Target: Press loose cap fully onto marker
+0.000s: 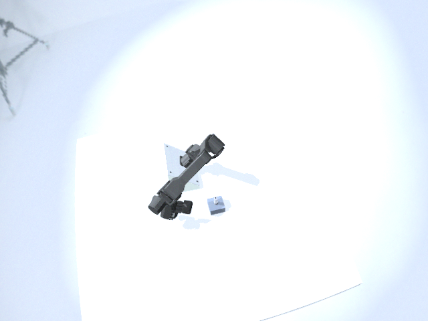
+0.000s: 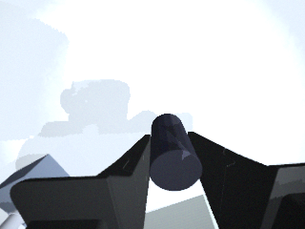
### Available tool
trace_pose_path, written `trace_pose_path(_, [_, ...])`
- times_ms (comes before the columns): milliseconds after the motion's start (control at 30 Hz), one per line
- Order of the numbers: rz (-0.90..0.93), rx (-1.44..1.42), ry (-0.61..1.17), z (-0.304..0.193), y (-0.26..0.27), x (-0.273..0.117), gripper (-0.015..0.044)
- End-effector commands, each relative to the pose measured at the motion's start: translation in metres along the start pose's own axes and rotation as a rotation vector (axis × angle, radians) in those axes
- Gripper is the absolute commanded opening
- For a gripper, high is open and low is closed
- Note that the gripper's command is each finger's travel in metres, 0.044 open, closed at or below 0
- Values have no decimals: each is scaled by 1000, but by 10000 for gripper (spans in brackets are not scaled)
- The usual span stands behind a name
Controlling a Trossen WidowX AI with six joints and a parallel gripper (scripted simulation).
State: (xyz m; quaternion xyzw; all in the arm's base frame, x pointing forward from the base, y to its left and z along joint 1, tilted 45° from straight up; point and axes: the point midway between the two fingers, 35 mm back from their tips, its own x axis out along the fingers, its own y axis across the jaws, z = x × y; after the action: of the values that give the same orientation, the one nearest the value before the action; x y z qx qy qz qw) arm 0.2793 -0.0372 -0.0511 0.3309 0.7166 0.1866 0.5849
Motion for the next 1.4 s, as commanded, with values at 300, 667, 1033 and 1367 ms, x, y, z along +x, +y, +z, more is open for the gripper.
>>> trace_pose_path(300, [-8, -9, -9, -3, 22, -20, 0])
trace_pose_path(667, [-10, -7, -10, -14, 57, -33, 0])
trace_pose_path(1033, [-11, -11, -11, -30, 91, -45, 0])
trace_pose_path(1367, [-9, -9, -9, -48, 121, -53, 0])
